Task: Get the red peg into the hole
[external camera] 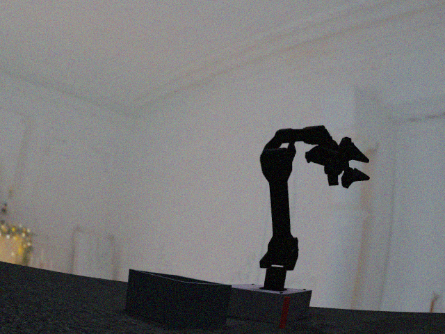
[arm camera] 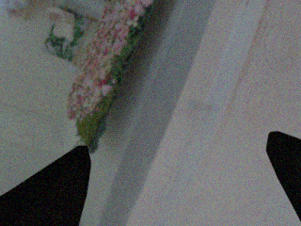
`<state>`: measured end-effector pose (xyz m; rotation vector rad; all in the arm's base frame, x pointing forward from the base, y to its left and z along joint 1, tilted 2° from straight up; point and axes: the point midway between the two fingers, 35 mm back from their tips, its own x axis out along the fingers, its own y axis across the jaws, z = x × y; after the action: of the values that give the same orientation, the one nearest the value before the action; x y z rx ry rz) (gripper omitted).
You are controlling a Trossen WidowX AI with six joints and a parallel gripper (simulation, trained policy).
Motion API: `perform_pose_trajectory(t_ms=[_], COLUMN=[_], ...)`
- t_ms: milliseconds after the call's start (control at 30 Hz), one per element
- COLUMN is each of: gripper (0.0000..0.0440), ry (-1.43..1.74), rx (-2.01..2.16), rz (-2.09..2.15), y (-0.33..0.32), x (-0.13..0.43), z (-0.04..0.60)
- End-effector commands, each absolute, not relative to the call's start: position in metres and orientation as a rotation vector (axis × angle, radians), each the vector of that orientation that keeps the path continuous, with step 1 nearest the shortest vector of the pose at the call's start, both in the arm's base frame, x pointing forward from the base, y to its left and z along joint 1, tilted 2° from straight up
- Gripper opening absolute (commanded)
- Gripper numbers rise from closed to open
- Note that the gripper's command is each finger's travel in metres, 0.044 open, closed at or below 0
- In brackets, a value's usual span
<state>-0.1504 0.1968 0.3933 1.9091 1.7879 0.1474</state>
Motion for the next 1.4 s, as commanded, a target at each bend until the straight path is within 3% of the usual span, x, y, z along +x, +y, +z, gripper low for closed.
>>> perform_pose_trajectory(t_ms=[0,100,733,1367], gripper=[0.0416,0.0440,0.0440,0.0440], ry=[1.796,1.814,1.760,1.404], rx=[1.935,2.011,2.469,2.914], rz=[0.115,0.011,-0.720,-1.475], y=[0.199,0.206,0.248,0.276], x=[-0.149,-0.144,-0.102,-0.038], z=[0.394,0.394,0.382,0.355])
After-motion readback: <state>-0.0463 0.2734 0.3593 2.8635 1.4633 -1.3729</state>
